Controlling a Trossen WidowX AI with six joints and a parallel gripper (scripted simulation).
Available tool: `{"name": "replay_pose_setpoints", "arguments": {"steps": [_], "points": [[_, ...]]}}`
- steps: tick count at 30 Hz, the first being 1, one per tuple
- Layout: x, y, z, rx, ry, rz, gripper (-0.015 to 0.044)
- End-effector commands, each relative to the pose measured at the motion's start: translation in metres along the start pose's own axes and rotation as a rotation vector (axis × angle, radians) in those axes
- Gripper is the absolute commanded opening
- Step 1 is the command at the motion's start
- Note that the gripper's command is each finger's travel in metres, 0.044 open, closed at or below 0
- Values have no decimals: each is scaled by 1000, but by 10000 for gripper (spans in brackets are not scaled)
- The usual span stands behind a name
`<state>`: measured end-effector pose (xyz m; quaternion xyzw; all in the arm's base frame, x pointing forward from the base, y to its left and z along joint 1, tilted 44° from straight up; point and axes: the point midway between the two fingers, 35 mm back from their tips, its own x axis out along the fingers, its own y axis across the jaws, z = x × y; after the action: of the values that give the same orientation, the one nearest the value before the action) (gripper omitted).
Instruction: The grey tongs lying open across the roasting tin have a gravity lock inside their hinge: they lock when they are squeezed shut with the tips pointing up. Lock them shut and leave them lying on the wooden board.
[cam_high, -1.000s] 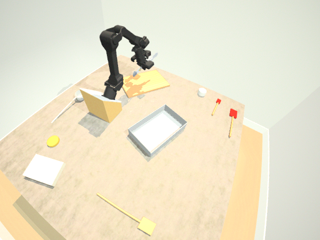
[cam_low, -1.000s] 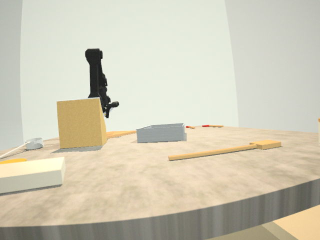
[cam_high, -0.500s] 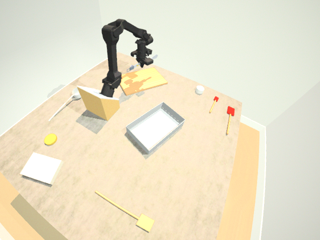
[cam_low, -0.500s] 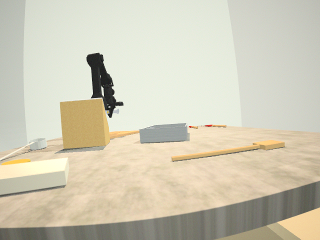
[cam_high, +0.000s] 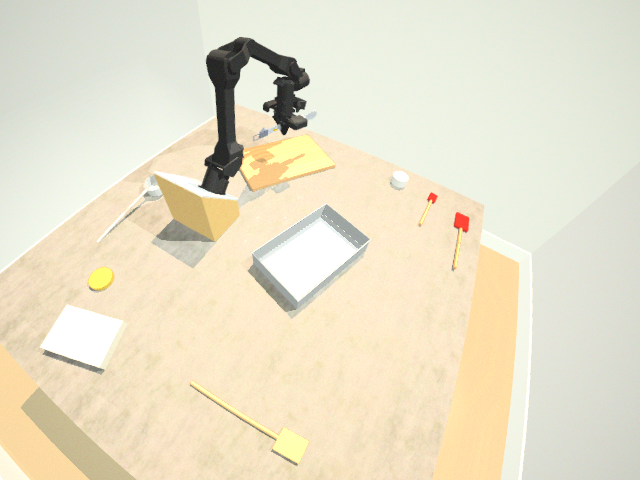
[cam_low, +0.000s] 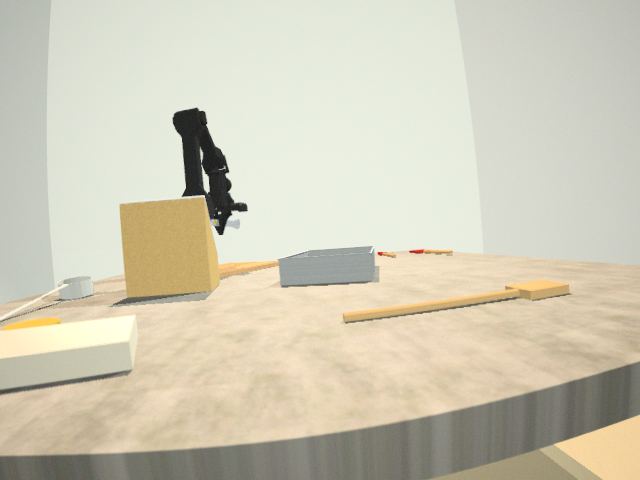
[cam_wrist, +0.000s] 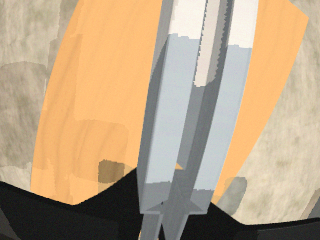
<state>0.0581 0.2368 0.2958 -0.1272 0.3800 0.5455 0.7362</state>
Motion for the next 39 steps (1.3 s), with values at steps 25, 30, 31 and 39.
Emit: {"name": "replay_pose_setpoints", "arguments": {"steps": [25, 30, 31, 39], "points": [[42, 1, 5, 5, -6, 4, -150], [50, 1, 5, 5, -6, 4, -150], [52, 1, 5, 6, -6, 4, -150], [65, 1, 4, 6, -5, 4, -150]]}}
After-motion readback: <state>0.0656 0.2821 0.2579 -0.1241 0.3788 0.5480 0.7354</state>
